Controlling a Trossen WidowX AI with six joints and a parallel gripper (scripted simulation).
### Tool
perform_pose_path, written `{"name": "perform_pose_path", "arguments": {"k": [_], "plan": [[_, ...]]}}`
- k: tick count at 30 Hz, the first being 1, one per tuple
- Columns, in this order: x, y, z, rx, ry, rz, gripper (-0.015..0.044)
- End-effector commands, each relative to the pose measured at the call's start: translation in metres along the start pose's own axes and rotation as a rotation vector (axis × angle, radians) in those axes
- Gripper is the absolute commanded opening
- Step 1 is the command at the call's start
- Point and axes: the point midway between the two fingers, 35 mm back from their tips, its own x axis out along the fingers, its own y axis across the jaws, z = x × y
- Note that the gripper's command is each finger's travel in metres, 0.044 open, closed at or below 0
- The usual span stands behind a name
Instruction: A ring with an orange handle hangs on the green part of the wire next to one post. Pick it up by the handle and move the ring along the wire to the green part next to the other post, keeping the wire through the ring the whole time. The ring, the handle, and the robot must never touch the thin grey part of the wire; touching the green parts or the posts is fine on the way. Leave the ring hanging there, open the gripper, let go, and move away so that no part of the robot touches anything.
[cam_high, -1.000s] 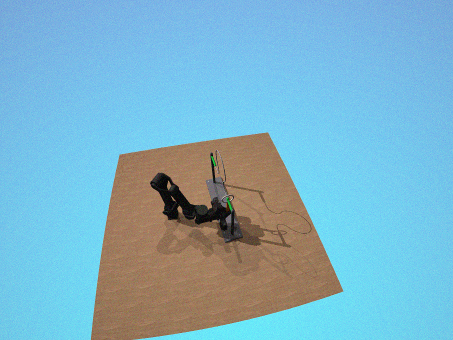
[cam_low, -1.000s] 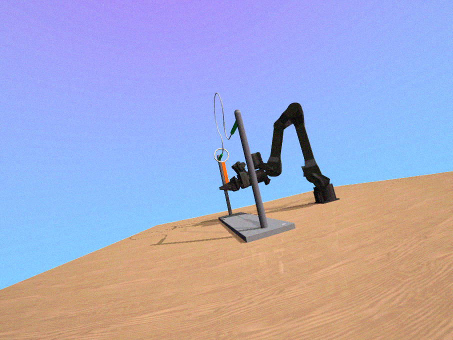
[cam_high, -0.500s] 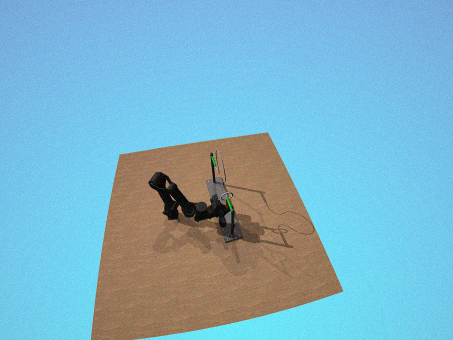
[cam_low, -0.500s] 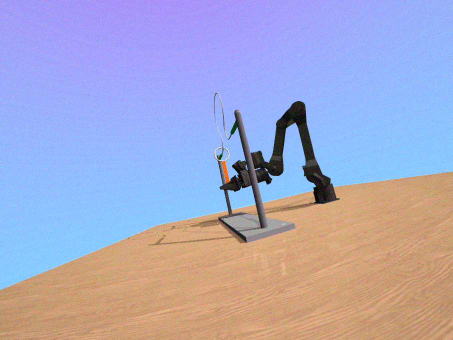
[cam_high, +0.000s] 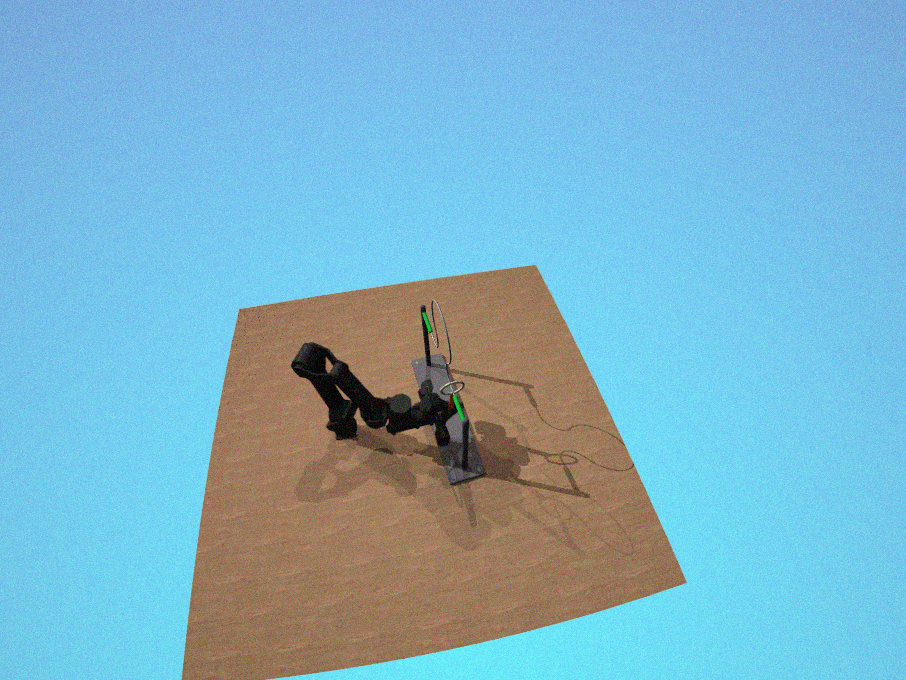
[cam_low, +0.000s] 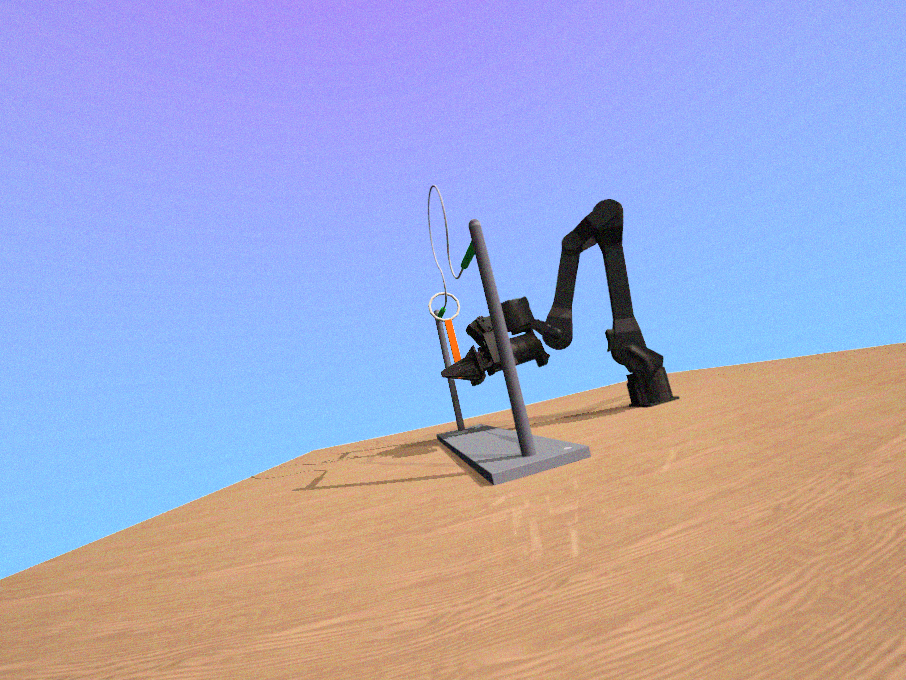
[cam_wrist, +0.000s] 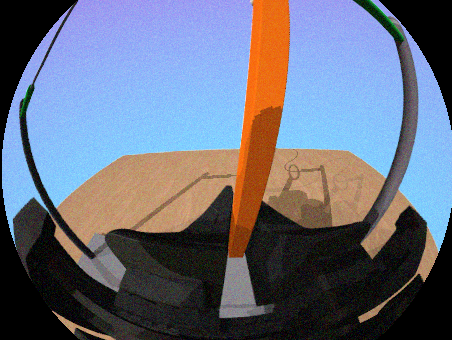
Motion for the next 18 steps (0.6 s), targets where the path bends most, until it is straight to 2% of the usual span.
{"name": "perform_pose_path", "arguments": {"k": [1, 18], "plan": [[-0.001, 0.011, 0.002, 0.049, -0.007, 0.003, -0.015], [-0.005, 0.063, 0.012, 0.34, 0.018, 0.042, -0.015]]}}
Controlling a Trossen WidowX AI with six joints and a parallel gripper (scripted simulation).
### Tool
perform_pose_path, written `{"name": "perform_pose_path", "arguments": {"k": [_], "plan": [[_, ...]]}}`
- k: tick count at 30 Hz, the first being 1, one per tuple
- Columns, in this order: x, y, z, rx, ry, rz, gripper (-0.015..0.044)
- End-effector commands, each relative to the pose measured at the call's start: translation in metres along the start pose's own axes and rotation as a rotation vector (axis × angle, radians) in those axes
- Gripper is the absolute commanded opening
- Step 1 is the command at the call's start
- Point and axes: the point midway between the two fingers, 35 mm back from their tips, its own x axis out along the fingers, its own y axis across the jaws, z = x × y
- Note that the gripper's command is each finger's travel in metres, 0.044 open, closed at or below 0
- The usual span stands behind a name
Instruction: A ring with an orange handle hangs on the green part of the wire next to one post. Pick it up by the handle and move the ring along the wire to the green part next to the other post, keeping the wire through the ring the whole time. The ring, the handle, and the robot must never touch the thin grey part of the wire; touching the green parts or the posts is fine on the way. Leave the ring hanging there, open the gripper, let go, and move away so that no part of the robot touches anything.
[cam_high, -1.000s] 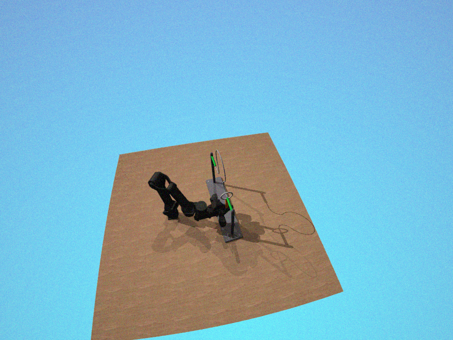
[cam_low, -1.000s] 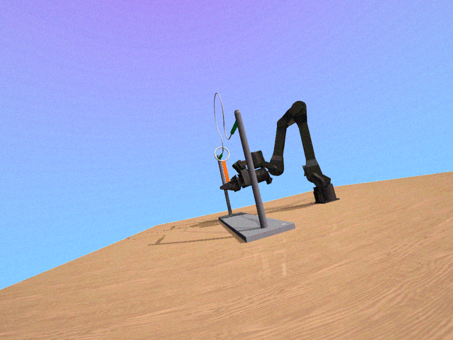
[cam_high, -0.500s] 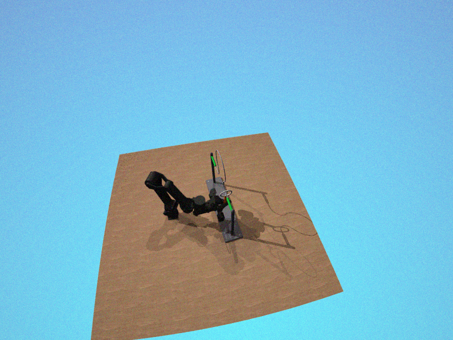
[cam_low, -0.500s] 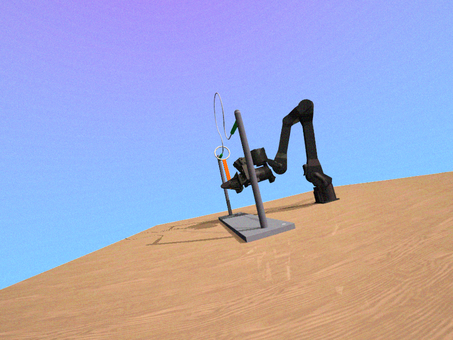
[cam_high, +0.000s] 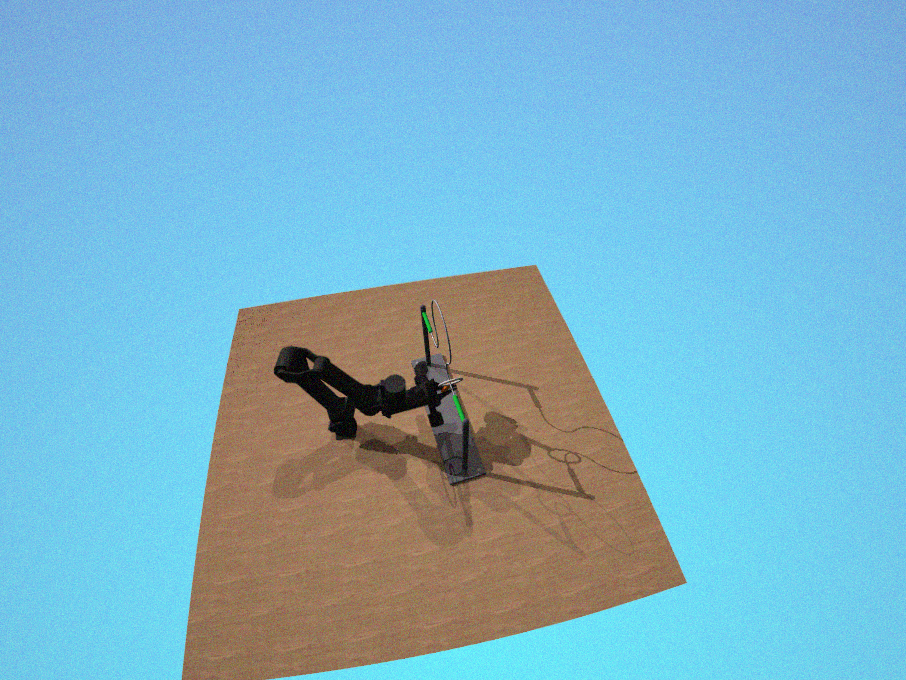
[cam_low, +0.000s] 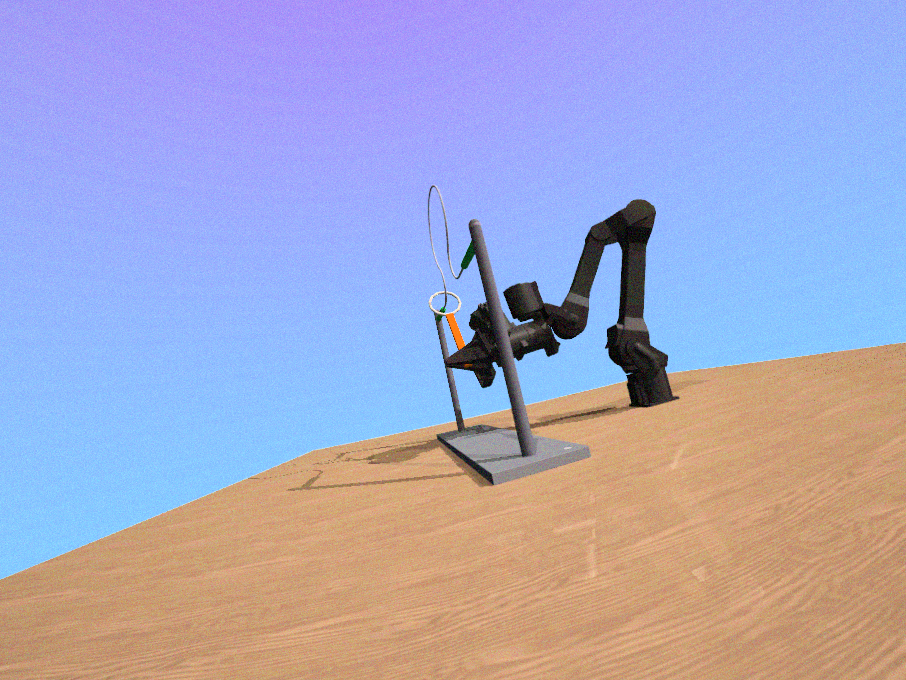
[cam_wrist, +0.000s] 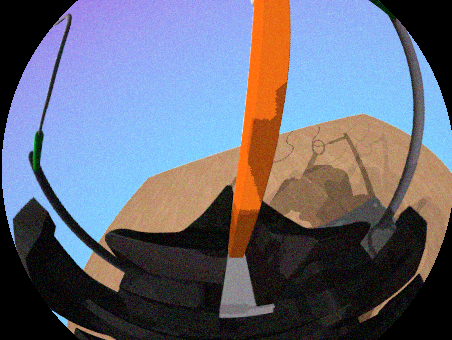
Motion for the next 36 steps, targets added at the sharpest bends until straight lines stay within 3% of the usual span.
{"name": "perform_pose_path", "arguments": {"k": [1, 36], "plan": [[-0.004, 0.009, 0.004, 0.045, 0.009, 0.006, -0.015], [-0.039, 0.069, 0.018, 0.397, 0.256, 0.095, -0.015]]}}
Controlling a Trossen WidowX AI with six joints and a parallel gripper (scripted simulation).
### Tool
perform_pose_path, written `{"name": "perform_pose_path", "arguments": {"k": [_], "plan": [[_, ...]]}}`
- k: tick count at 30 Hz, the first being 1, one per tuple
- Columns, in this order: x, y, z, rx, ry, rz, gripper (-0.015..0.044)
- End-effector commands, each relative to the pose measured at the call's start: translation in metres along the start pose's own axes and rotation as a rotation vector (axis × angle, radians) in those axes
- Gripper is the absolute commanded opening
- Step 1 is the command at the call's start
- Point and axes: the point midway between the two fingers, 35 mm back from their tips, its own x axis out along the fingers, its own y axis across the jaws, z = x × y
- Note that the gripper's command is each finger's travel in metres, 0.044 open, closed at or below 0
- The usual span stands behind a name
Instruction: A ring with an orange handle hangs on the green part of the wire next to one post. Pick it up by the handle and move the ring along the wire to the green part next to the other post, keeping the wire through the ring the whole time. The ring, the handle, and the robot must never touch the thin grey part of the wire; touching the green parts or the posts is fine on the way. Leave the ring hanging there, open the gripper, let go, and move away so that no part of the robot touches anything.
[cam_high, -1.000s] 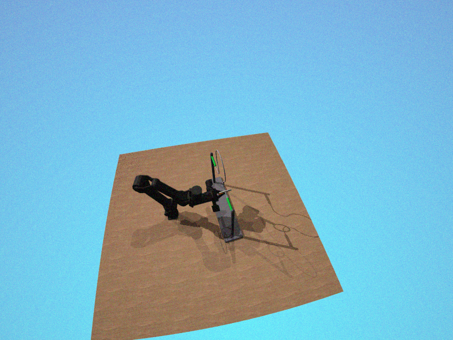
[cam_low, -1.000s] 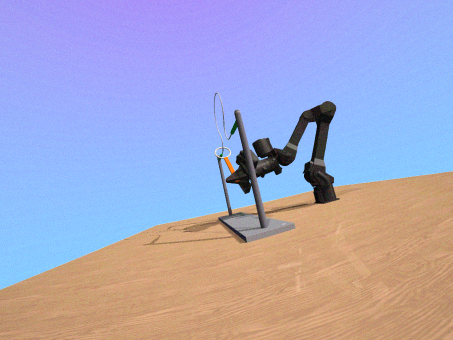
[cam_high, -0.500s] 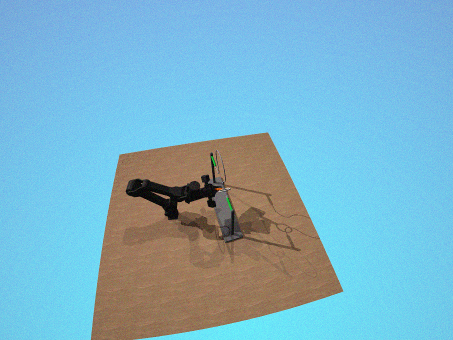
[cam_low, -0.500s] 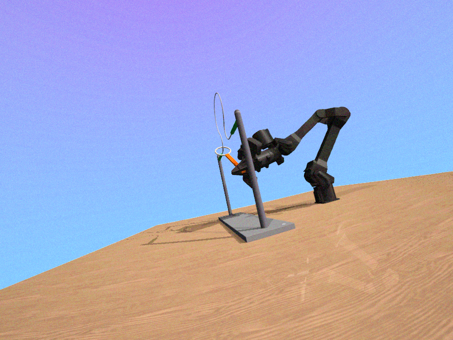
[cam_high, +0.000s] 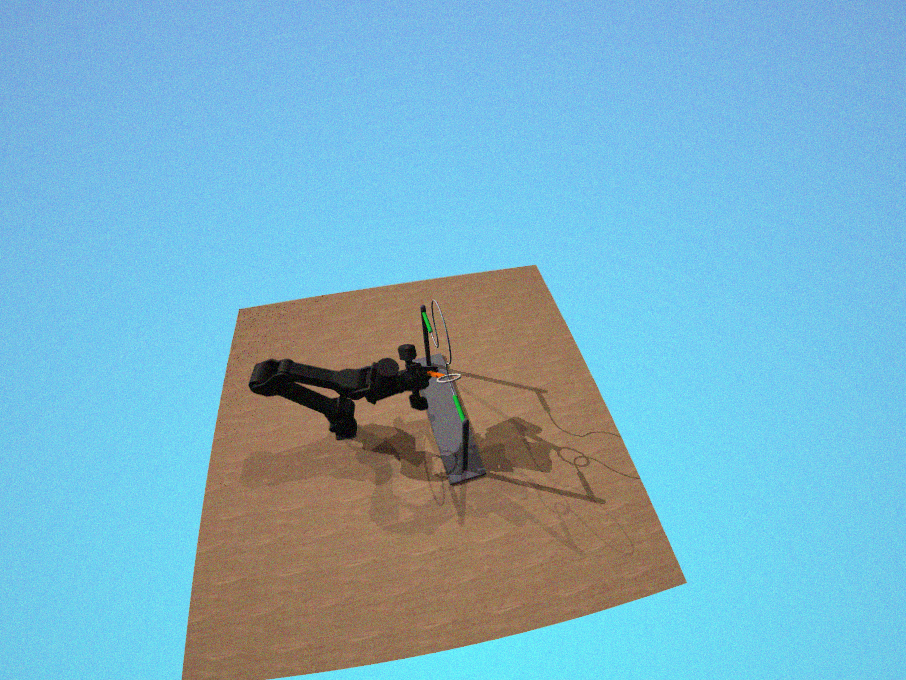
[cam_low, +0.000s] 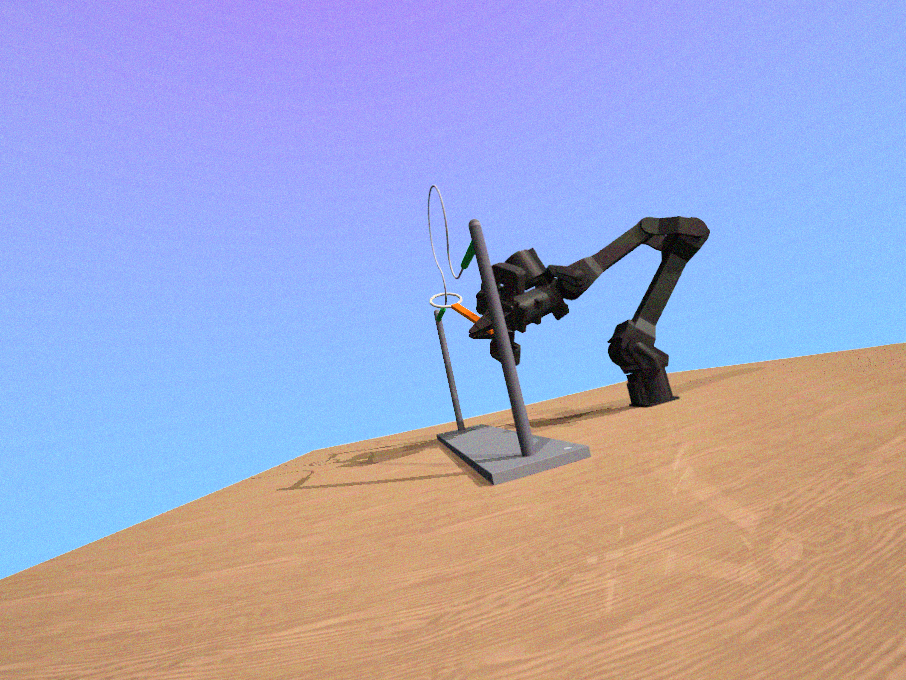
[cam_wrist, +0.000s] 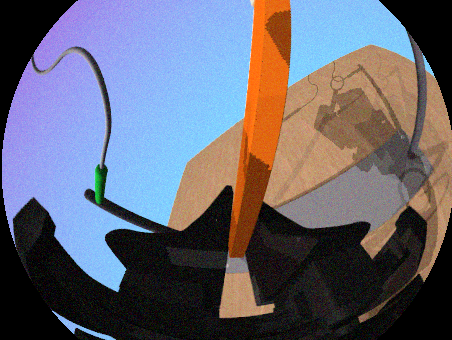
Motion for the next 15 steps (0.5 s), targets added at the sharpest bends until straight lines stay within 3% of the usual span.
{"name": "perform_pose_path", "arguments": {"k": [1, 15], "plan": [[-0.0045, 0.011, 0.005, 0.011, 0.001, 0.025, -0.015], [-0.0095, 0.0194, 0.0048, 0.058, 0.036, 0.039, -0.015]]}}
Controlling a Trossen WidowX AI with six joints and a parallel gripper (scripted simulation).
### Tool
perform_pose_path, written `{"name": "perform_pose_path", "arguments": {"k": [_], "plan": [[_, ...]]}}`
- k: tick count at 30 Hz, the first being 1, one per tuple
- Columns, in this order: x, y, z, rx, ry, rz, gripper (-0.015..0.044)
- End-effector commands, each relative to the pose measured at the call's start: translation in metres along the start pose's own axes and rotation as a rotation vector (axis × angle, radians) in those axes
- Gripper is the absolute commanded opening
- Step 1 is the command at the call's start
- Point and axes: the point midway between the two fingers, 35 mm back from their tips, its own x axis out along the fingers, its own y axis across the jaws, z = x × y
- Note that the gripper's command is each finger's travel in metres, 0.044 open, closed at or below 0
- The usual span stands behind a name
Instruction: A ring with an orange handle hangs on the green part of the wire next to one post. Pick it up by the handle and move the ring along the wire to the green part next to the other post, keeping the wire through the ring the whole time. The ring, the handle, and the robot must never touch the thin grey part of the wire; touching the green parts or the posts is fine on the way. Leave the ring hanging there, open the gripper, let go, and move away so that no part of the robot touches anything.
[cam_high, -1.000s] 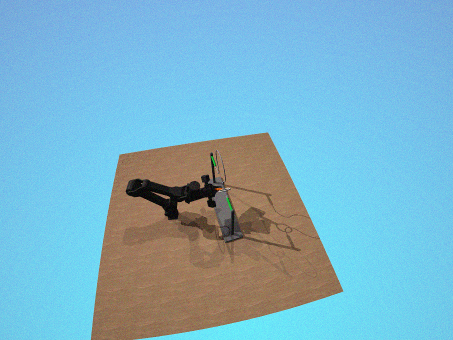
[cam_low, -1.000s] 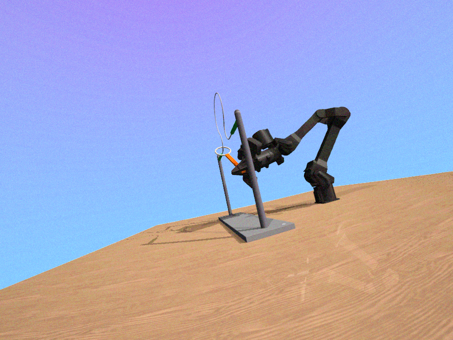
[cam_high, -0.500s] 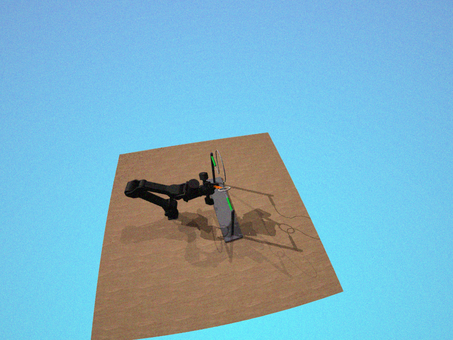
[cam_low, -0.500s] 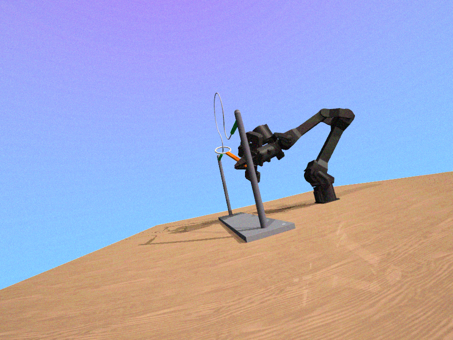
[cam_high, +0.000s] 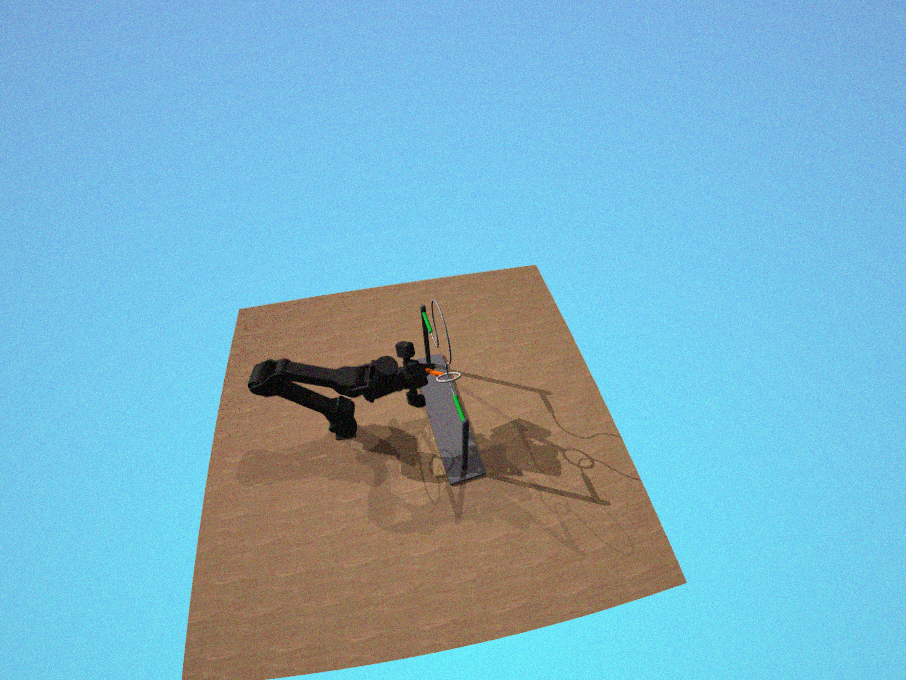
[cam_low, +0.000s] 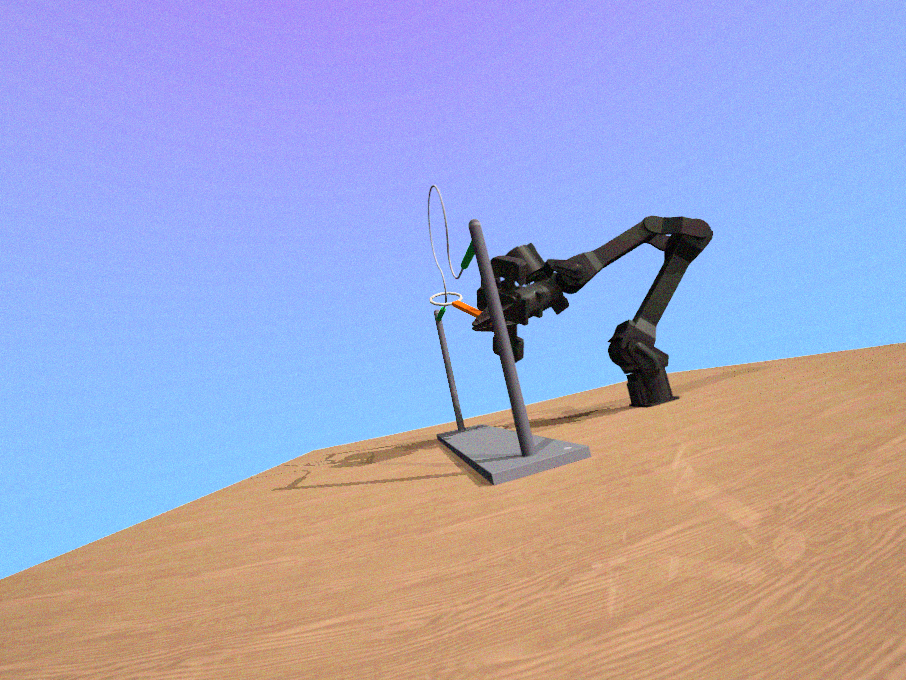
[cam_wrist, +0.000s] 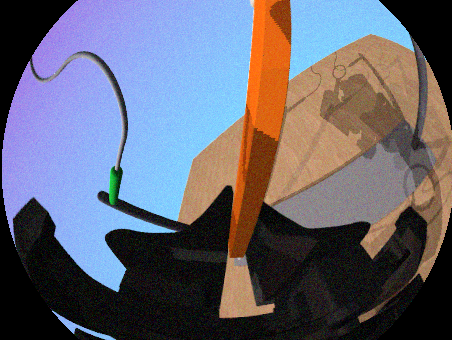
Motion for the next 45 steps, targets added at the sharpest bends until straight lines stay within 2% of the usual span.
{"name": "perform_pose_path", "arguments": {"k": [1, 29, 45], "plan": [[-0.003, 0.009, 0.004, 0.001, -0.004, 0.02, -0.015], [-0.019, 0.033, 0.005, 0.135, 0.102, 0.075, -0.015], [-0.033, 0.063, 0.013, 0.304, 0.182, 0.167, -0.015]]}}
